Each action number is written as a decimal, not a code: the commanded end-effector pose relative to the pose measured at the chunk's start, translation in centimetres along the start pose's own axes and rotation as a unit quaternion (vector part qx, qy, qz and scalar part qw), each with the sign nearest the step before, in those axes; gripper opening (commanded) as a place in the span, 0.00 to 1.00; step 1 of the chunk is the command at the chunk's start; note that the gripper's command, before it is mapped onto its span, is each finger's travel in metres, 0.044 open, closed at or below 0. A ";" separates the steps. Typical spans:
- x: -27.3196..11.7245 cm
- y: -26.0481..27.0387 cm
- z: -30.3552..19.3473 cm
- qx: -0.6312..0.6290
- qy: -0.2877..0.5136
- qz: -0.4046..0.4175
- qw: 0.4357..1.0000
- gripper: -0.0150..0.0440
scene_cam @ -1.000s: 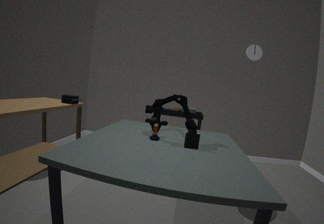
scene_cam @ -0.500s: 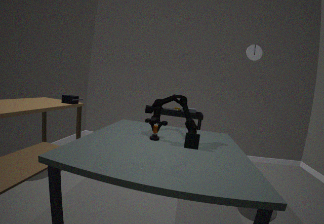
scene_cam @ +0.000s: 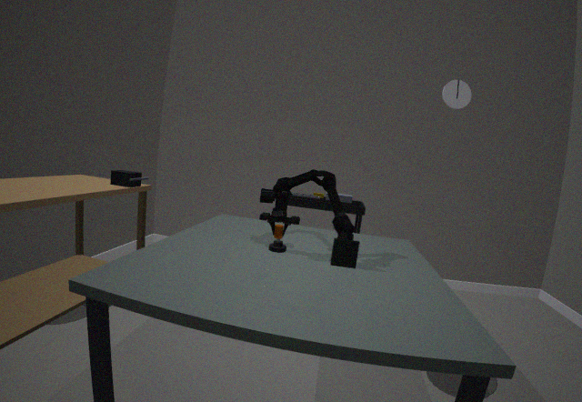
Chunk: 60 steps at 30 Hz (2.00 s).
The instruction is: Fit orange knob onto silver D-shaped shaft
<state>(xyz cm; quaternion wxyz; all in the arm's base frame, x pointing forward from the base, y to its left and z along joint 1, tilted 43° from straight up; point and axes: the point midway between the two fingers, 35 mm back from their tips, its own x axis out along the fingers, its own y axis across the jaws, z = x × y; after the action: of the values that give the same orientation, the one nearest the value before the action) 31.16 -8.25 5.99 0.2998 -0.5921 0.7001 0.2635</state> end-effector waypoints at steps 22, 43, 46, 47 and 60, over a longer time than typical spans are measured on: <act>-0.3 0.1 0.1 -0.069 0.000 -0.004 0.998 0.25; 0.2 0.3 0.2 -0.112 0.001 -0.004 0.994 0.25; 0.2 0.3 0.2 -0.112 0.001 -0.004 0.994 0.25; 0.1 0.3 0.2 -0.112 0.001 -0.004 0.994 0.25; -0.4 -0.2 0.0 -0.214 0.001 -0.004 0.977 0.25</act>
<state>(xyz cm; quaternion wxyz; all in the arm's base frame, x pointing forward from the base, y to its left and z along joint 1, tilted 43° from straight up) 30.92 -8.04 5.97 0.1890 -0.6354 0.6430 0.3836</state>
